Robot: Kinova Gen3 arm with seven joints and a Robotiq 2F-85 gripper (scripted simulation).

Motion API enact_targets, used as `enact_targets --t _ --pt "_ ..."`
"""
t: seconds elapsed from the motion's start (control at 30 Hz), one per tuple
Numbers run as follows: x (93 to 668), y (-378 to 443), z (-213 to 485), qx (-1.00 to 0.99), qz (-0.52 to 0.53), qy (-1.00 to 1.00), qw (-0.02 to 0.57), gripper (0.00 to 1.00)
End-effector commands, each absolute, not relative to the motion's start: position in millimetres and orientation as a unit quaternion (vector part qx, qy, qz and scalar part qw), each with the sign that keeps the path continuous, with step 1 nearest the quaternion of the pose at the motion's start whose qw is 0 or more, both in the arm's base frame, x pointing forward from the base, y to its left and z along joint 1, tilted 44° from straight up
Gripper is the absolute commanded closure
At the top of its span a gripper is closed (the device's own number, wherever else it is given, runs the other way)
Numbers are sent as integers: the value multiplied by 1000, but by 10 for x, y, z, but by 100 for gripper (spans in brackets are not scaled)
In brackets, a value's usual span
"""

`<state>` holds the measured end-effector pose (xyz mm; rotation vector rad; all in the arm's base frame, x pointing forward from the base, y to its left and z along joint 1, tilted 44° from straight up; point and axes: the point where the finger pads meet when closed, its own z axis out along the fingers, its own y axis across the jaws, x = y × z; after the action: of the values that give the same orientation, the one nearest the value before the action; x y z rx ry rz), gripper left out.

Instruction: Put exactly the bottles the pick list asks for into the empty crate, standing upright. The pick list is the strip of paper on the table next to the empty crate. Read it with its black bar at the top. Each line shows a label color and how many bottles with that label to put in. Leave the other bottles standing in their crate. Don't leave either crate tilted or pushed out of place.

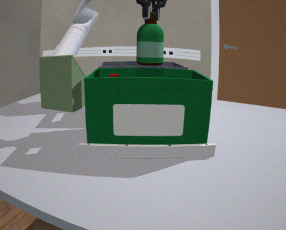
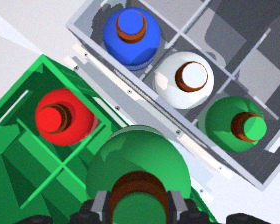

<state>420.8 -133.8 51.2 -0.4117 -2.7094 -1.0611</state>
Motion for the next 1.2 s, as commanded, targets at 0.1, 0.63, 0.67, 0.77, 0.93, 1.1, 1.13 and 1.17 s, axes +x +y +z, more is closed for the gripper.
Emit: enact_targets --t 0.1,0.63,0.67,0.77,0.93,1.1,1.13,1.17 --pt "4118 -1309 565 -140 -359 -917 100 90" --pt "3866 -1205 692 -140 -359 -917 100 90" --pt "3866 -1205 692 -140 -359 -917 100 90" --pt "3832 -1191 709 -140 -359 -917 100 90" --pt "3749 -1157 751 -140 -359 -917 100 90" --pt "3665 -1123 793 -140 -359 -917 100 90" --pt "3648 -1116 802 -140 -359 -917 100 90" --pt "3631 -1109 810 -140 -359 -917 100 90"
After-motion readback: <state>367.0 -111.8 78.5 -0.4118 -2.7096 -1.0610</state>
